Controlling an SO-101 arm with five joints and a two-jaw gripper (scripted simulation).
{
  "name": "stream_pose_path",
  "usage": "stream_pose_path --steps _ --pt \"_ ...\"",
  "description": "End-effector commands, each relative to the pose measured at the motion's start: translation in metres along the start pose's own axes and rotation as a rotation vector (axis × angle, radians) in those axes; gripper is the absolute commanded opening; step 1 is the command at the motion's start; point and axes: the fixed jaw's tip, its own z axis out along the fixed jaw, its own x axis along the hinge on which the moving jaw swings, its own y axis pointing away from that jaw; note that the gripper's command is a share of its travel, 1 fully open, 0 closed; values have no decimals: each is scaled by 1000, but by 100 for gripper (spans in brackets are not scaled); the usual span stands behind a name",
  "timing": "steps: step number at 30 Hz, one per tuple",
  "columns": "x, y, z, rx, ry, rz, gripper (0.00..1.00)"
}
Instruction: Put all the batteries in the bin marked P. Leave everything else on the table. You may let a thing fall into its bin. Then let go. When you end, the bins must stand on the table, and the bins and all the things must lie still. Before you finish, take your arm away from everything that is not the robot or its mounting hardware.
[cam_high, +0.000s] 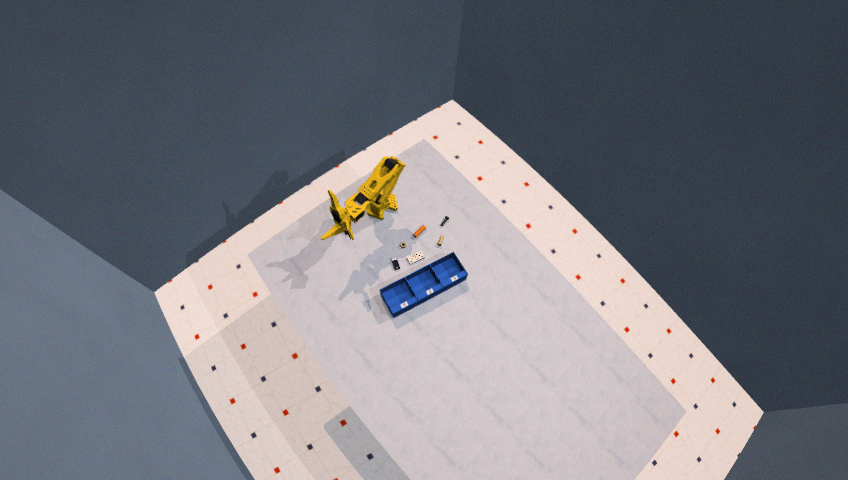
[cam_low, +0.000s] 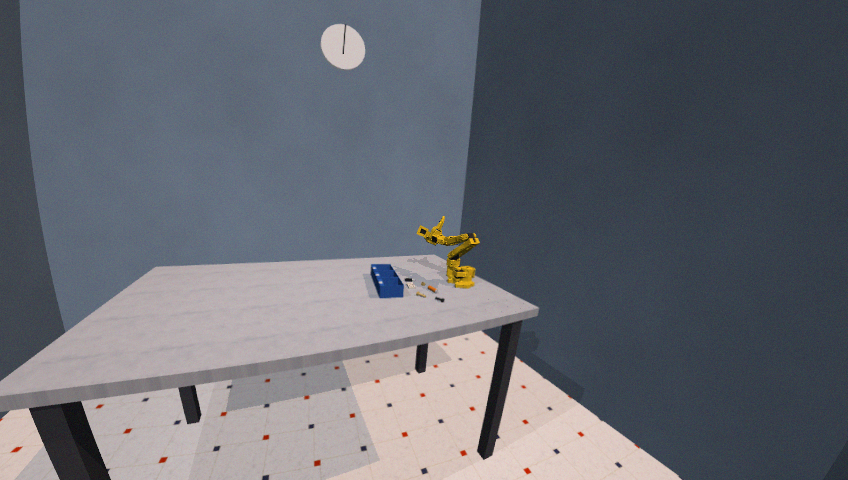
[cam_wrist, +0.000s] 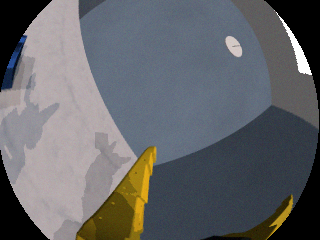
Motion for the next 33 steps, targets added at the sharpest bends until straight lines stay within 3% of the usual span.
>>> stream_pose_path --steps 1,17,33 --pt "0 -1 0 2 -1 1 100" --pt "0 -1 0 2 -1 1 100" --pt "-32 15 5 -124 -104 -65 100"
